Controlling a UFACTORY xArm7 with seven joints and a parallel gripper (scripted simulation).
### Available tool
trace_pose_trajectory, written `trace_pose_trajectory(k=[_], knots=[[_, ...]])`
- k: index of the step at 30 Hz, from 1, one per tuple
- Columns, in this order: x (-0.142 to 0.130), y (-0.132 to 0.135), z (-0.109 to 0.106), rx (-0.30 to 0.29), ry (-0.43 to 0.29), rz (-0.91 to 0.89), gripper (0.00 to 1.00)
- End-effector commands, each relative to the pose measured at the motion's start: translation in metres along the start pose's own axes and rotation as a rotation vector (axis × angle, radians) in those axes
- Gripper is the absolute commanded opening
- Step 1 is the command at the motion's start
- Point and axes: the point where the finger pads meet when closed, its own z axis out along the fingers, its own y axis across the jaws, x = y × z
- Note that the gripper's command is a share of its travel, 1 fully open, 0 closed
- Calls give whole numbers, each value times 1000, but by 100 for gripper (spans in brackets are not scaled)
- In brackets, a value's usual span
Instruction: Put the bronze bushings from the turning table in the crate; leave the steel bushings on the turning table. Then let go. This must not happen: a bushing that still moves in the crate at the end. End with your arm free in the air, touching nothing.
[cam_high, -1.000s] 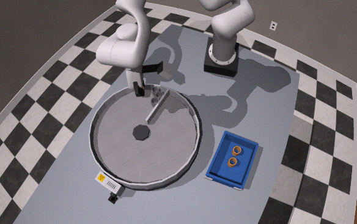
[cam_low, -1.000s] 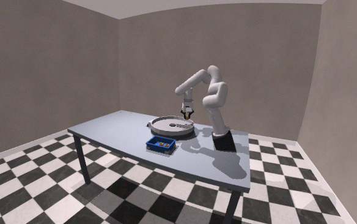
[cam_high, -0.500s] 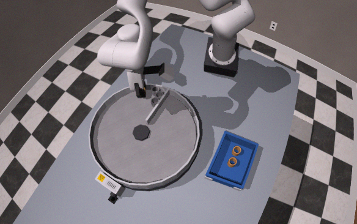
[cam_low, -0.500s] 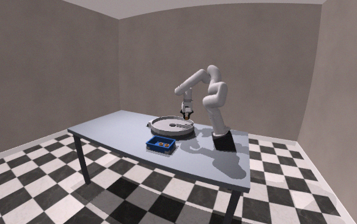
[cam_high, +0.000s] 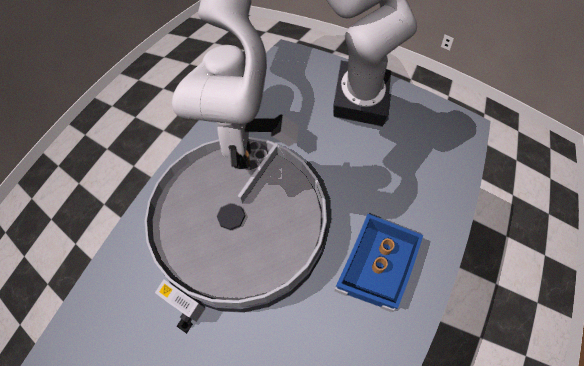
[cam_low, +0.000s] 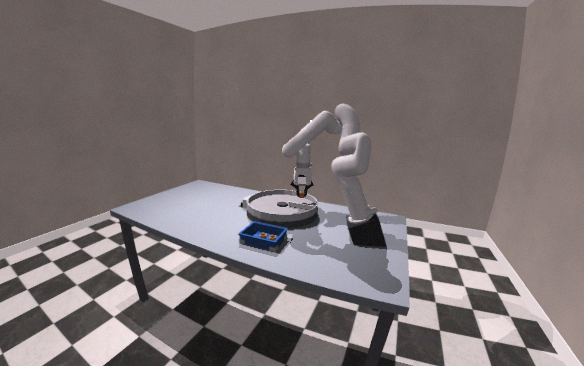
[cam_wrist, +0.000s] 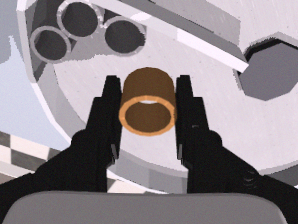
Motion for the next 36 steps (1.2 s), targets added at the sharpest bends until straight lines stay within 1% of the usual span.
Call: trace_pose_trajectory(k=[1,10,12,27,29,36], knots=[[19,18,-1,-2,-6,69,0],[62,55,-1,-2,-6,222,0],[62,55,-1,-2,-6,222,0],[141,121,-1,-2,-7,505,0],[141,121,-1,-2,-7,505,0],[181,155,-1,-3,-7,647,0]])
